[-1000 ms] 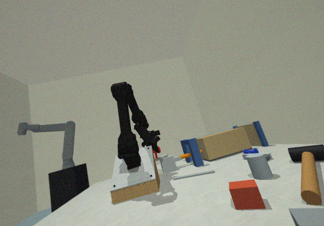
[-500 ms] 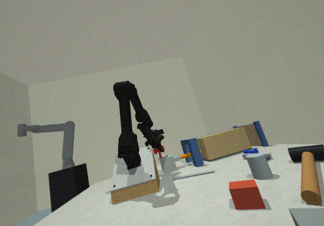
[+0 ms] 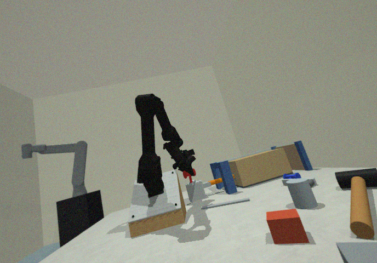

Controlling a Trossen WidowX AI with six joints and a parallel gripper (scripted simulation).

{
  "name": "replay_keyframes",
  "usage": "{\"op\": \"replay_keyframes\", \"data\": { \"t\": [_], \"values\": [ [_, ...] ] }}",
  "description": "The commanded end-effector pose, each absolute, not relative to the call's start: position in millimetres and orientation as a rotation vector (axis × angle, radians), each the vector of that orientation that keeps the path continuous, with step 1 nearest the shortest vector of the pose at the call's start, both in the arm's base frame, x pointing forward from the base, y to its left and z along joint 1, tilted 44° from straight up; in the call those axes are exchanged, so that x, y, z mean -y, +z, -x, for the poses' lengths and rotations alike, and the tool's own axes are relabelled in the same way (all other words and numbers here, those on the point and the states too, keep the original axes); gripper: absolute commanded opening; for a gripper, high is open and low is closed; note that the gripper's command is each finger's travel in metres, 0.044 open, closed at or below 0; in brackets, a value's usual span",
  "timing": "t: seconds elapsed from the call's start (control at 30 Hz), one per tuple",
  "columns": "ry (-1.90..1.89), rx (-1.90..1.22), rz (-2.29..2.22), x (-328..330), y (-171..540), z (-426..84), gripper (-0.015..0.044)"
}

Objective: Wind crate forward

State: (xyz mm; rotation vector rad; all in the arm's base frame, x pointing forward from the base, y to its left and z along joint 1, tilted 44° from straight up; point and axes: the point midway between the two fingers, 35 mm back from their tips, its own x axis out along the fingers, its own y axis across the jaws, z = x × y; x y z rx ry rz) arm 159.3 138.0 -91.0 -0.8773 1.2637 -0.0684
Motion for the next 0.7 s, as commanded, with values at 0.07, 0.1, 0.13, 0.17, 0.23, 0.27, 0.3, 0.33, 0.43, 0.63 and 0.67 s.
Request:
{"op": "replay_keyframes", "data": {
  "t": [0.07, 0.1, 0.13, 0.17, 0.23, 0.27, 0.3, 0.33, 0.43, 0.63, 0.67],
  "values": [
    [-0.081, -1.253, 0.872, -136, -93, -175, 0.0],
    [-0.081, -1.252, 0.872, -136, -93, -176, 0.0],
    [-0.081, -1.252, 0.872, -136, -93, -178, 0.0],
    [-0.081, -1.252, 0.872, -136, -93, -179, 0.0],
    [-0.081, -1.252, 0.872, -137, -93, -182, 0.0],
    [-0.081, -1.252, 0.872, -137, -93, -184, 0.0],
    [-0.081, -1.252, 0.872, -137, -93, -185, 0.0],
    [-0.081, -1.252, 0.872, -137, -94, -187, 0.0],
    [-0.082, -1.251, 0.872, -137, -94, -192, 0.0],
    [-0.082, -1.251, 0.872, -139, -96, -201, 0.0],
    [-0.082, -1.251, 0.871, -139, -97, -203, 0.0]
  ]
}}
